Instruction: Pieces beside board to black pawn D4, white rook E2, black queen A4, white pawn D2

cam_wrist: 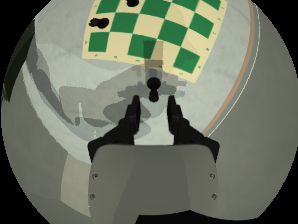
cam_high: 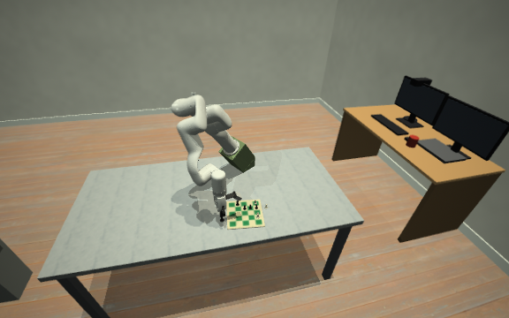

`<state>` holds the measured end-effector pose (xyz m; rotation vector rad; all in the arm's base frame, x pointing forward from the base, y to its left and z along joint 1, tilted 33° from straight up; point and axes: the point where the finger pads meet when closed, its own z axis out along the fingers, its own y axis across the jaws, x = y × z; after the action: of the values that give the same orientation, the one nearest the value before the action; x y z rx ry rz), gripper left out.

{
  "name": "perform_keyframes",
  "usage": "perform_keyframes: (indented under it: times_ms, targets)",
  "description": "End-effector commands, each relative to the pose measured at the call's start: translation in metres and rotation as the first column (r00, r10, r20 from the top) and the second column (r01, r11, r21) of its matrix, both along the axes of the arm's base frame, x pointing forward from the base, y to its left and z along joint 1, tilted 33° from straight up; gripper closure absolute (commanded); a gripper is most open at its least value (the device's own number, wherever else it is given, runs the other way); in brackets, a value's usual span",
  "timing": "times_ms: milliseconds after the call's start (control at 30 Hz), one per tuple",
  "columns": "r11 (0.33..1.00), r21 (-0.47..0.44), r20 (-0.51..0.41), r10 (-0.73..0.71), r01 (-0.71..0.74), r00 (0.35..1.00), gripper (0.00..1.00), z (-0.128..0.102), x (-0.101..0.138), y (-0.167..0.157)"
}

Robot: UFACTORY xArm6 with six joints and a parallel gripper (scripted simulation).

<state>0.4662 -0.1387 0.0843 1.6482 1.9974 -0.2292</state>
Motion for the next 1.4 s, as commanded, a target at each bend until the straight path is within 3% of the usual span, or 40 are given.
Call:
perform_keyframes:
  times_ms: [0, 767, 1367]
  targets:
    - [1.0, 0.0, 0.003, 0.001, -0.001, 1.0, 0.58, 0.001, 0.001, 0.0]
    - [1.0, 0.0, 0.003, 0.001, -0.001, 1.0, 0.58, 0.0, 0.001, 0.0]
    - [1.0, 0.0, 0.003, 0.001, -0.001, 1.0, 0.58, -0.026, 0.011, -0.014]
